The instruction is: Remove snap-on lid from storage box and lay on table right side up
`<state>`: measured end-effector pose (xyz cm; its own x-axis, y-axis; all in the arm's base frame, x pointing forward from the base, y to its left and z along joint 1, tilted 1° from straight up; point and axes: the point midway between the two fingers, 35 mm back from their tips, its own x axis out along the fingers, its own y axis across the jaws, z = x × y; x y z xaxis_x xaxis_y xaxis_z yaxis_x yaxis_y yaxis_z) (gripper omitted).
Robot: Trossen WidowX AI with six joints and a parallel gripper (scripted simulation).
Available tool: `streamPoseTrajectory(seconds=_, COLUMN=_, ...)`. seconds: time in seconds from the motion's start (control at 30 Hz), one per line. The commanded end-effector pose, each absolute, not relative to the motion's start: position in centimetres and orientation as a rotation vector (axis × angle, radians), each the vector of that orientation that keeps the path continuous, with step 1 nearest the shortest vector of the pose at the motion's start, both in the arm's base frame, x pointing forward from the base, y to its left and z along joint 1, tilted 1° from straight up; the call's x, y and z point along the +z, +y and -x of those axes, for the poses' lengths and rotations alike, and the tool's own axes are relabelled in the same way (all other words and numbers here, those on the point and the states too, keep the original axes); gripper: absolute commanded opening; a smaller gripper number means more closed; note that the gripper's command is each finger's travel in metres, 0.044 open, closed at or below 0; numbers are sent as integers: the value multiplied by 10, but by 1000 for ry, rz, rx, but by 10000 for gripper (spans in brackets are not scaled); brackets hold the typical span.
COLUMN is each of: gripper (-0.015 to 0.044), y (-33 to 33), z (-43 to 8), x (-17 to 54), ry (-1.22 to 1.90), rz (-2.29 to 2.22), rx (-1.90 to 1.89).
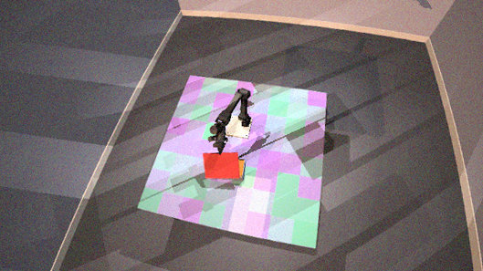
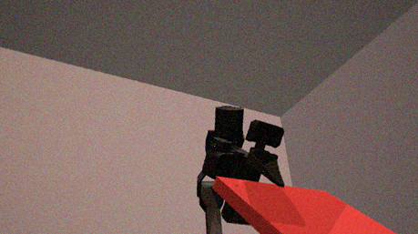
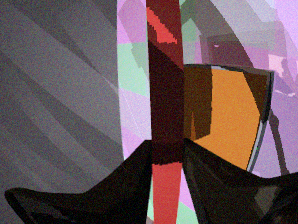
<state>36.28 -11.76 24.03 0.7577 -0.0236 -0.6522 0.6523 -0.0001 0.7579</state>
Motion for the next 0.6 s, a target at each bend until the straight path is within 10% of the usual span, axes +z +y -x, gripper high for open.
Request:
streamPoseTrajectory(seconds=0.0, gripper=0, y=-124, z=-363, x=246, ry=529, rz=-1487, rx=-557)
streamPoseTrajectory(seconds=0.57, gripper=0, y=-157, z=-358, x=247, ry=528, rz=-1484, rx=-558)
